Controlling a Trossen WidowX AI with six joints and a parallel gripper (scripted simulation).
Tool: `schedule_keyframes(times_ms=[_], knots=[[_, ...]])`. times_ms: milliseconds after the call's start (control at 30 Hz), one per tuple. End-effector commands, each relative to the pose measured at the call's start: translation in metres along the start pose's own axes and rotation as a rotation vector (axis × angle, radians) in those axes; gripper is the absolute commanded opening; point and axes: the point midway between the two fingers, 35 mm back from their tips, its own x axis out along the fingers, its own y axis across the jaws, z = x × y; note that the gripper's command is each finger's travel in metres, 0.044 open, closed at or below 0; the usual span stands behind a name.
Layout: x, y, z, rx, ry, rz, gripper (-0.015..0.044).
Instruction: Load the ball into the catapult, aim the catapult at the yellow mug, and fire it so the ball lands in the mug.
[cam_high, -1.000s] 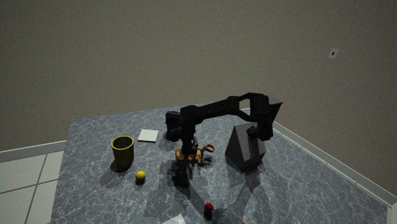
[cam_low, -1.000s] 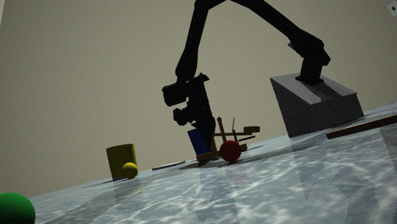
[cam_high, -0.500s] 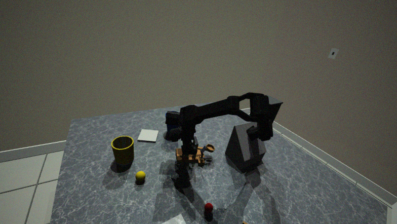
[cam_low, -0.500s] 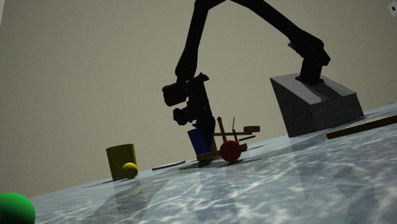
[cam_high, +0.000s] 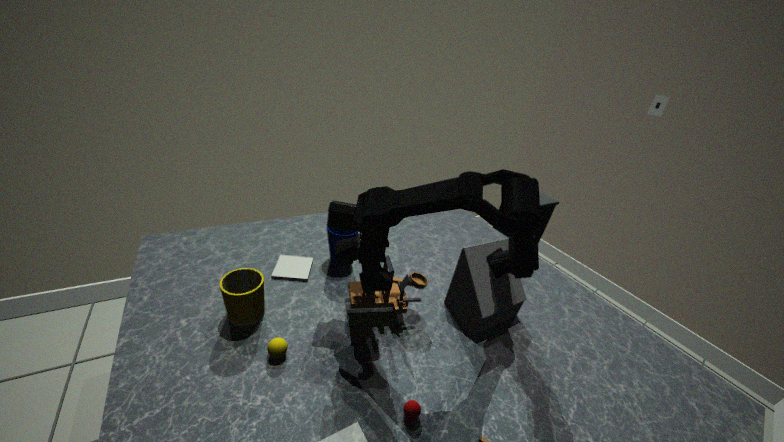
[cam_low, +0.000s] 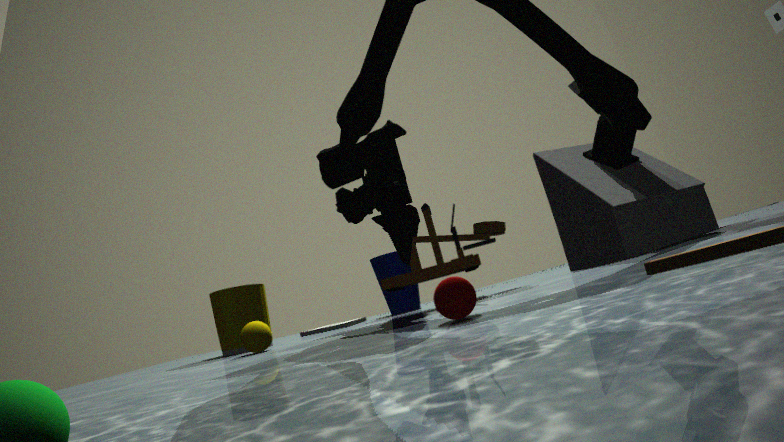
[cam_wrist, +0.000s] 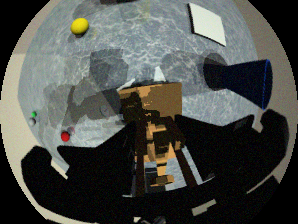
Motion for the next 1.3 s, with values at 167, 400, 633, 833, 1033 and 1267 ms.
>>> schedule_keyframes(times_ms=[167, 400, 633, 833, 1033, 1267], knots=[[0.013, -0.001, 0.000, 0.006, 0.000, -0.002, 0.0000], [0.025, -0.001, 0.000, 0.007, 0.000, -0.001, 0.0000], [0.036, -0.001, -0.001, 0.007, 0.001, 0.000, 0.0000], [0.040, -0.001, 0.000, -0.001, 0.002, -0.004, 0.0000], [0.040, -0.001, 0.000, -0.001, 0.002, -0.004, 0.0026], [0.040, -0.001, 0.000, -0.001, 0.002, -0.004, 0.0210]])
